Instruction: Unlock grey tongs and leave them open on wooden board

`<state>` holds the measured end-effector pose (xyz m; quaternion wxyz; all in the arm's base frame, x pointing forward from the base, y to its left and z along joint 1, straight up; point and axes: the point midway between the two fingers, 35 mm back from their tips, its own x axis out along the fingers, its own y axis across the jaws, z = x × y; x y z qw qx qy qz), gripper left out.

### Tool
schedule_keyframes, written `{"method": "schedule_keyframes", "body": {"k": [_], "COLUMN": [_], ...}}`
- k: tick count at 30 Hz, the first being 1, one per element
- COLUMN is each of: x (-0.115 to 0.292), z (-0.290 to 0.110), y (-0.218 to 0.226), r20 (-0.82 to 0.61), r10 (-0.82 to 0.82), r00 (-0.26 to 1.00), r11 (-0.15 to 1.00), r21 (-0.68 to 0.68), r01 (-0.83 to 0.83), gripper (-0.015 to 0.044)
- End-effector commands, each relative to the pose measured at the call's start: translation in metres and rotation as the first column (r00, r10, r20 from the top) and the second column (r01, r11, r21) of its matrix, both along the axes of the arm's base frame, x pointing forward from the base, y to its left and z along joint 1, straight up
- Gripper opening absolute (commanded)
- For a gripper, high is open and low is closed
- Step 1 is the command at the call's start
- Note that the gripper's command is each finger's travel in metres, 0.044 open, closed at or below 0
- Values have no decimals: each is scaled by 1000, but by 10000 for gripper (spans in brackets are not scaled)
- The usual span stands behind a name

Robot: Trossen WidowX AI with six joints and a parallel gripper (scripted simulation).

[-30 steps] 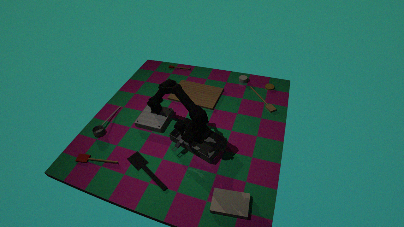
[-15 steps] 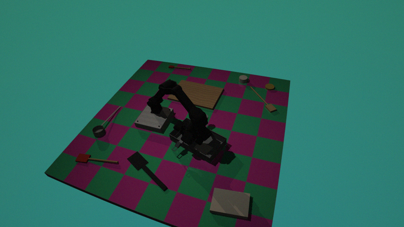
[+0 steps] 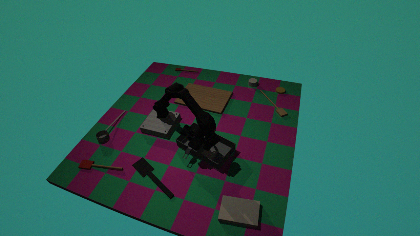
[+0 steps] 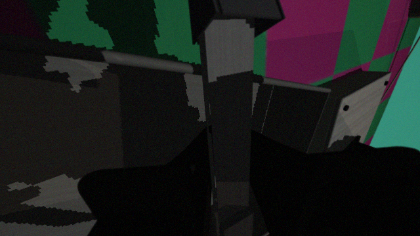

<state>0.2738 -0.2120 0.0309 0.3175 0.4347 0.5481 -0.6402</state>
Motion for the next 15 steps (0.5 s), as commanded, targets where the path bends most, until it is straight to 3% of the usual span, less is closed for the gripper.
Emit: {"method": "schedule_keyframes", "body": {"k": [1, 6, 15], "x": [1, -4, -4], "z": [17, 74, 77], "y": [0, 3, 3], "r20": [17, 72, 78], "r10": [8, 42, 42], "r00": [1000, 996, 996], "r11": [1000, 998, 998], "r21": [-10, -44, -47], "r01": [-8, -39, -39], "gripper": [-150, -150, -150]}}
